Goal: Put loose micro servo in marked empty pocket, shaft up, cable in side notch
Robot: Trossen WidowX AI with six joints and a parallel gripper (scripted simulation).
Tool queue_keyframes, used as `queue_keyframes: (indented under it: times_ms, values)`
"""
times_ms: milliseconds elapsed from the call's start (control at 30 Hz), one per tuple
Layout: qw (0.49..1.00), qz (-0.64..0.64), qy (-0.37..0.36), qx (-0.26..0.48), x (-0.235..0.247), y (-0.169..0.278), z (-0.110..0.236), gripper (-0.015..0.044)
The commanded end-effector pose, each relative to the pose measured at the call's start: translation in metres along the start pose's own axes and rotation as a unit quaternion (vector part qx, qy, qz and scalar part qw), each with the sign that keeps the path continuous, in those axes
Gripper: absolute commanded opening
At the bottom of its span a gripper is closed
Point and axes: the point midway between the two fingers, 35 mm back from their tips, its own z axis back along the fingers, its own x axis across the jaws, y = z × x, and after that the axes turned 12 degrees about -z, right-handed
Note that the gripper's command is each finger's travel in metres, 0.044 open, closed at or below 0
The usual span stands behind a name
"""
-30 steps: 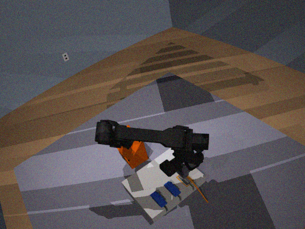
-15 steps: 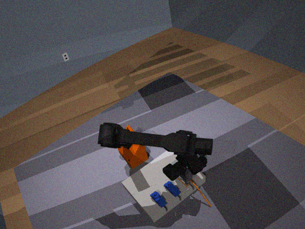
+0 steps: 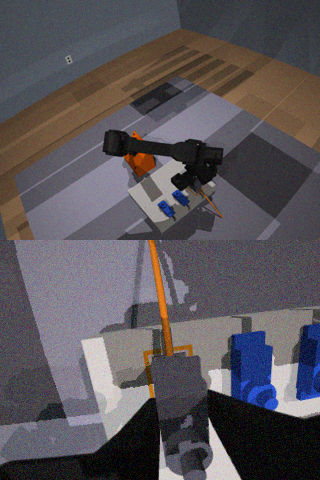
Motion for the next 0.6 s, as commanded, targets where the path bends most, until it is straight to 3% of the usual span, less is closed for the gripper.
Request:
queue_keyframes:
  times_ms: [0, 567]
  values:
    - [1.0, 0.002, 0.002, -0.003, 0.0, -0.001, -0.001, 0.0]
    - [1.0, 0.002, 0.002, -0.003, 0.0, -0.001, -0.018, 0.0]
